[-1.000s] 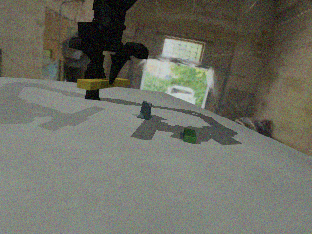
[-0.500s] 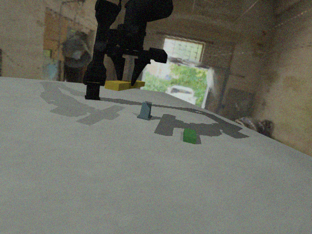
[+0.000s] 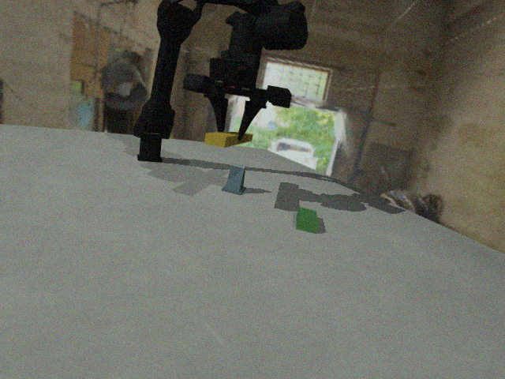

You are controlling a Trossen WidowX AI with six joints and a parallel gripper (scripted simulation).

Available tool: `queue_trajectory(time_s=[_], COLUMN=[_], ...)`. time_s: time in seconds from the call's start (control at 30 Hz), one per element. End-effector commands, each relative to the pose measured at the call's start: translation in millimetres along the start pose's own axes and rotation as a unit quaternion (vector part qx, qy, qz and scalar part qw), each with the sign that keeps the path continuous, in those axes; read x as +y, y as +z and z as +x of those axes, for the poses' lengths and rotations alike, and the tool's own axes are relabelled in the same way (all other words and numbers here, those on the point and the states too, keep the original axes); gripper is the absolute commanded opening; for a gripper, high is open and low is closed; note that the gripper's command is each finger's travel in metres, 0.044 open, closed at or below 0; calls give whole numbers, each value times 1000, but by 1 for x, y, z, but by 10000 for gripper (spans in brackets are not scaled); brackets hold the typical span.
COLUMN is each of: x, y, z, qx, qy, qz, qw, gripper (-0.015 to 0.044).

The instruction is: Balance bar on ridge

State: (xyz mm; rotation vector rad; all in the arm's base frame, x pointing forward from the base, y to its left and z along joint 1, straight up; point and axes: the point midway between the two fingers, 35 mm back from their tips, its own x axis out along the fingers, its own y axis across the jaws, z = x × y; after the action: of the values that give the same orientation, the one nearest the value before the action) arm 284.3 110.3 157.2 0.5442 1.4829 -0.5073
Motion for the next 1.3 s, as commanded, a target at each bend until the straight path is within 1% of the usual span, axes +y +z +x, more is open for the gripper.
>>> queue_trajectory(time_s=[0.0,0.2,1.27], x=[4,12,12], y=[-13,-32,-33], z=[-1,-1,42], qx=[-1,0,0], qy=[-1,0,0], qz=[2,3,3], qw=[1000,1000,1000], gripper=[0,0,0])
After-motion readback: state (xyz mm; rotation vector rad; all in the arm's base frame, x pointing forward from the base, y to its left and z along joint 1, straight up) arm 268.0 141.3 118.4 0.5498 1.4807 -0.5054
